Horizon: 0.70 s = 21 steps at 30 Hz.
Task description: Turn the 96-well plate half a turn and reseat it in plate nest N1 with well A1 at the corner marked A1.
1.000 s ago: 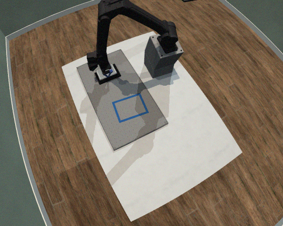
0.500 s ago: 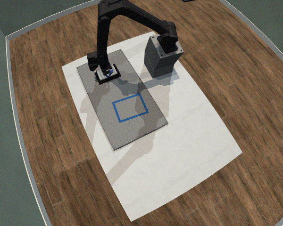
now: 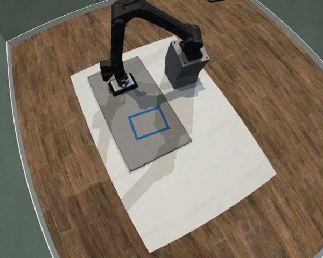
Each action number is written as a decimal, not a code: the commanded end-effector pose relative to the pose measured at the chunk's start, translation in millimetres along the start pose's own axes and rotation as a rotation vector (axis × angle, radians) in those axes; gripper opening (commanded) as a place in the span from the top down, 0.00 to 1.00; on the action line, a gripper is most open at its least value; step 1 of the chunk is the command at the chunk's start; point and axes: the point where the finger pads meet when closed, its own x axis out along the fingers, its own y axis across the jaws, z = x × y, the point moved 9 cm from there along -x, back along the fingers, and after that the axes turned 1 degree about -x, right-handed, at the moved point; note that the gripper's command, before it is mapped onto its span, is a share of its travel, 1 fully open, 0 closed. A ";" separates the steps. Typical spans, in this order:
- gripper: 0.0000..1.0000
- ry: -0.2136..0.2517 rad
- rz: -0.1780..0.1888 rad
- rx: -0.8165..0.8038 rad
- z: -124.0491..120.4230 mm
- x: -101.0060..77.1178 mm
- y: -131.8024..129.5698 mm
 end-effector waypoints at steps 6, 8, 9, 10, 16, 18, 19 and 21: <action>1.00 -0.020 -0.003 -0.002 5.8 -0.4 0.1; 1.00 -0.027 -0.006 -0.005 8.7 -1.8 0.0; 1.00 -0.028 -0.007 -0.006 9.5 -1.8 -0.3; 1.00 -0.028 -0.006 -0.005 9.2 -0.8 -0.7; 1.00 -0.025 -0.005 -0.002 9.4 1.0 -1.8; 1.00 -0.034 -0.008 -0.006 13.4 -1.1 -1.9; 1.00 -0.032 -0.008 -0.006 13.2 -0.7 -1.6; 1.00 -0.027 -0.006 -0.005 11.6 2.0 -1.7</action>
